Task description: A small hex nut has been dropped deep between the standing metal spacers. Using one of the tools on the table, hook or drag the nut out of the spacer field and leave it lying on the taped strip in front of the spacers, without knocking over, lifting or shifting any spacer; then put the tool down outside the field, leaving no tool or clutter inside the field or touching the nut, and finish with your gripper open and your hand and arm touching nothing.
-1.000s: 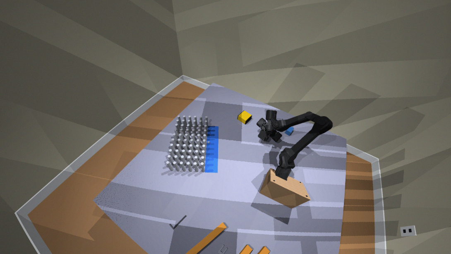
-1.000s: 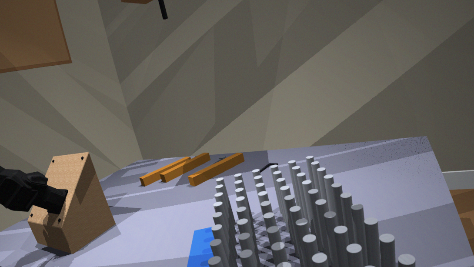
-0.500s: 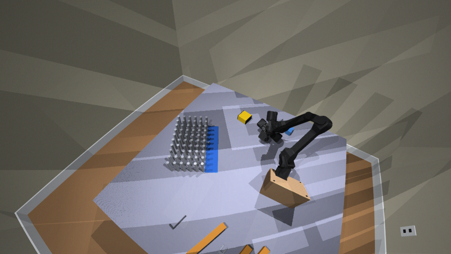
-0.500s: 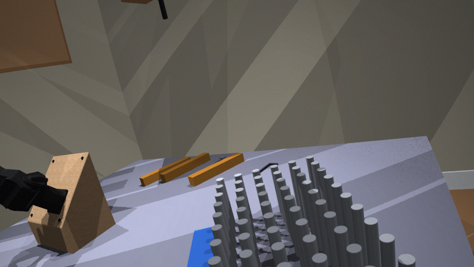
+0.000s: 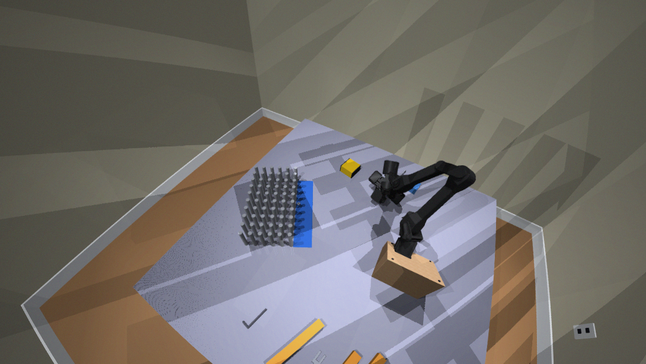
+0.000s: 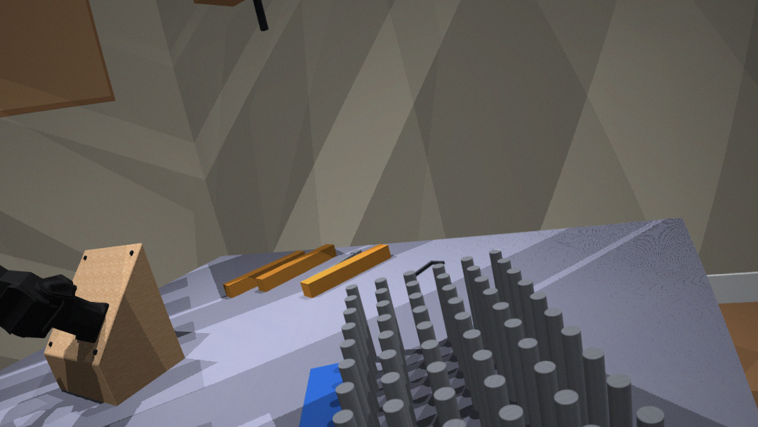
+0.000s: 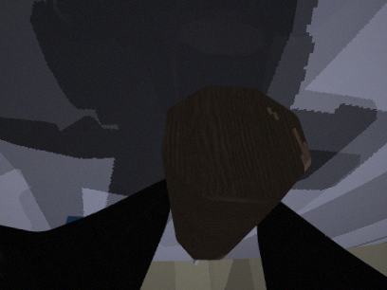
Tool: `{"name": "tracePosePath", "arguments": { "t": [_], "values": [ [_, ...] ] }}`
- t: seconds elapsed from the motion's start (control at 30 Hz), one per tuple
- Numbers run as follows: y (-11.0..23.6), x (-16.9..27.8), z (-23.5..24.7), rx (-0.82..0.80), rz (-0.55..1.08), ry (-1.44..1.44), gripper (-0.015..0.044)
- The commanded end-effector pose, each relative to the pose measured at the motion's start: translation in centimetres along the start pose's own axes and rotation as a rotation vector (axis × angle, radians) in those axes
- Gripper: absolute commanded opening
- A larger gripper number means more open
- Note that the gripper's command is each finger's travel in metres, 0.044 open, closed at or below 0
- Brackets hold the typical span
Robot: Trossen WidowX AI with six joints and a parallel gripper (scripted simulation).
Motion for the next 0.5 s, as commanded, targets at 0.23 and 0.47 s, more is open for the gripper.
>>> {"name": "tracePosePath", "arguments": {
  "t": [0.23,0.47],
  "values": [
    [0.02,0.0,-0.02,0.0,-0.001,0.0,0.0236],
    [0.02,0.0,-0.02,0.0,-0.001,0.0,0.042]
  ]
}}
Point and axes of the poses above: the point midway between the two fingers, 35 mm back from their tips, its own y axis back along the fingers, its own z axis across the jaws, x = y × z, the point moved 4 cm from there along y, back along the fingers, and after that the axes turned 9 degrees about -y, right-handed, at the moved point
